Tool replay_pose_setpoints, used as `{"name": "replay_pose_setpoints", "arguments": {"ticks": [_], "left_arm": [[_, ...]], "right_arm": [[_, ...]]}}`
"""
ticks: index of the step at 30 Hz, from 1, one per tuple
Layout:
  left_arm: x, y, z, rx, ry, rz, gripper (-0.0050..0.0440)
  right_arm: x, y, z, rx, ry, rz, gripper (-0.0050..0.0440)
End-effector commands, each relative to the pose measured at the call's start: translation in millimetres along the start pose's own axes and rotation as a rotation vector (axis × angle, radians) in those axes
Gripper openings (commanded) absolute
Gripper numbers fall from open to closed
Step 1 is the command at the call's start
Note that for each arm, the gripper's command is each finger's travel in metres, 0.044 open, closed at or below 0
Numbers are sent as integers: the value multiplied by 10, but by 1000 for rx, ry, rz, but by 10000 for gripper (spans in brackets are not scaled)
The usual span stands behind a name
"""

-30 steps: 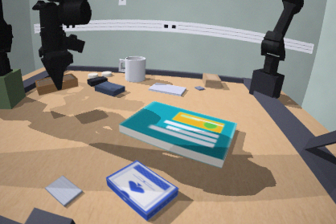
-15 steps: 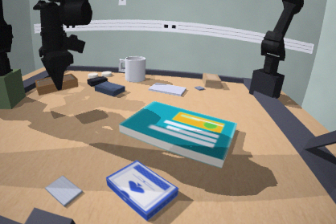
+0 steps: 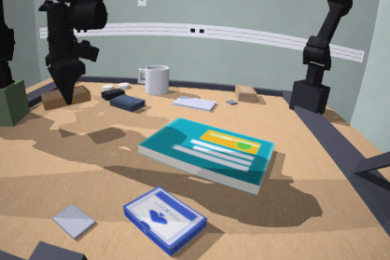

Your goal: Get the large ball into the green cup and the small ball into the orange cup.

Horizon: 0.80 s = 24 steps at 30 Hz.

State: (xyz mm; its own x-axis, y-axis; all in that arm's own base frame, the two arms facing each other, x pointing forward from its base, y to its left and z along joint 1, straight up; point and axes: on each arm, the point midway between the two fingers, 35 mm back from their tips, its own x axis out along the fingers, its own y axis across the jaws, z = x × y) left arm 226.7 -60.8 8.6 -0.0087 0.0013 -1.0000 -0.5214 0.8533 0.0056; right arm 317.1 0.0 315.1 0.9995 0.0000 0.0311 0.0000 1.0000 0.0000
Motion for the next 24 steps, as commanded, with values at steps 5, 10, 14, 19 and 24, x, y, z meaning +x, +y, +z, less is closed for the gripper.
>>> {"name": "replay_pose_setpoints", "arguments": {"ticks": [5, 10, 14, 19, 24], "left_arm": [[-54, -22, 20, 0, -30, -21, -50], [-84, -53, 50, 0, -37, -29, -50], [-91, -61, 55, 0, -38, -31, -50], [-99, -68, 63, 0, -40, -32, -50], [-99, -66, 62, 0, -39, -31, -50]], "right_arm": [[-11, 0, 78, 0, -19, 0, -50], [-11, 0, 78, 0, -19, 0, -50], [-11, 0, 78, 0, -19, 0, -50], [-11, 0, 78, 0, -19, 0, -50], [-11, 0, 78, 0, -19, 0, -50]]}}
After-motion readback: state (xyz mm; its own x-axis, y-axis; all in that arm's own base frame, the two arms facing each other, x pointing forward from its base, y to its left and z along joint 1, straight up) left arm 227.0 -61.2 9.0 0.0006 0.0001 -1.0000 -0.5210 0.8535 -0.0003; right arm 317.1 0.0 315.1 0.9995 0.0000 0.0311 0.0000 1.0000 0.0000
